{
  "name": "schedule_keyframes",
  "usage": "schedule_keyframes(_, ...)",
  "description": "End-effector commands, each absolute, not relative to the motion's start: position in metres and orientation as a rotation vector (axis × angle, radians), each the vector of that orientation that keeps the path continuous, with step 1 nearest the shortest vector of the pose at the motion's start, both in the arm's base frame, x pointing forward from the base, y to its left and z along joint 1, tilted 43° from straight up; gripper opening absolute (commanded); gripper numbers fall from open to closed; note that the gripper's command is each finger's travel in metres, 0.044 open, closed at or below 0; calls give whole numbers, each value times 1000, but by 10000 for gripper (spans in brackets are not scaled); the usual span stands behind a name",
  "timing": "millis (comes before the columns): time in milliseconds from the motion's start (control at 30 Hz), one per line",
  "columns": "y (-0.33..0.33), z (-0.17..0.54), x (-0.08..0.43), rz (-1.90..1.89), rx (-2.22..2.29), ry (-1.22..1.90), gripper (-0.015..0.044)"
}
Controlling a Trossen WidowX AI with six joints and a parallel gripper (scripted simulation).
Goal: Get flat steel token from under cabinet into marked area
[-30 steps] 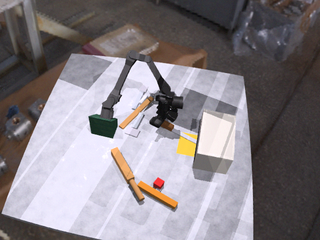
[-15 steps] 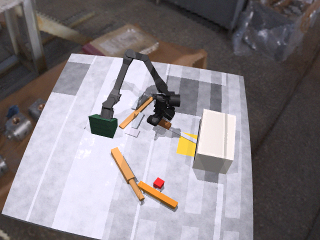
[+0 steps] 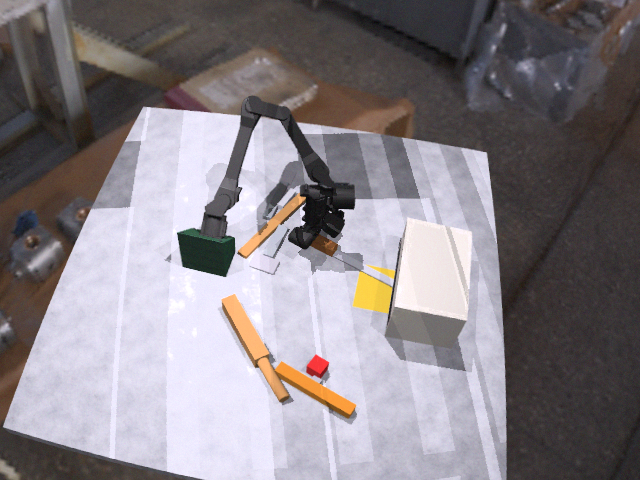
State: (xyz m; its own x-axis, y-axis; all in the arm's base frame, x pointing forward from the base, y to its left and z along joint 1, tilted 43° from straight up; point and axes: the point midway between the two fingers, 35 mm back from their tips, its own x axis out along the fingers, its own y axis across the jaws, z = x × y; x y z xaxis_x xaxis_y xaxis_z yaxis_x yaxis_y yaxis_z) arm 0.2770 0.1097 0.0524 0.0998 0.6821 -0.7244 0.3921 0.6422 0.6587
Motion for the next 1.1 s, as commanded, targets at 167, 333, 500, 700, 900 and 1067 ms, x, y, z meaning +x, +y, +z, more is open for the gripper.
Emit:
schedule_keyframes(167, 115, 55, 265, 267, 938, 1525, 0)
schedule_keyframes(333, 118, 56, 259, 267, 938, 1525, 0)
schedule_keyframes(500, 120, 58, 255, 267, 938, 1525, 0)
schedule_keyframes(700, 120, 59, 254, 268, 937, 1522, 0)
schedule_keyframes(900, 120, 60, 253, 269, 935, 1521, 0)
schedule_keyframes(1067, 121, 62, 249, 269, 935, 1522, 0)
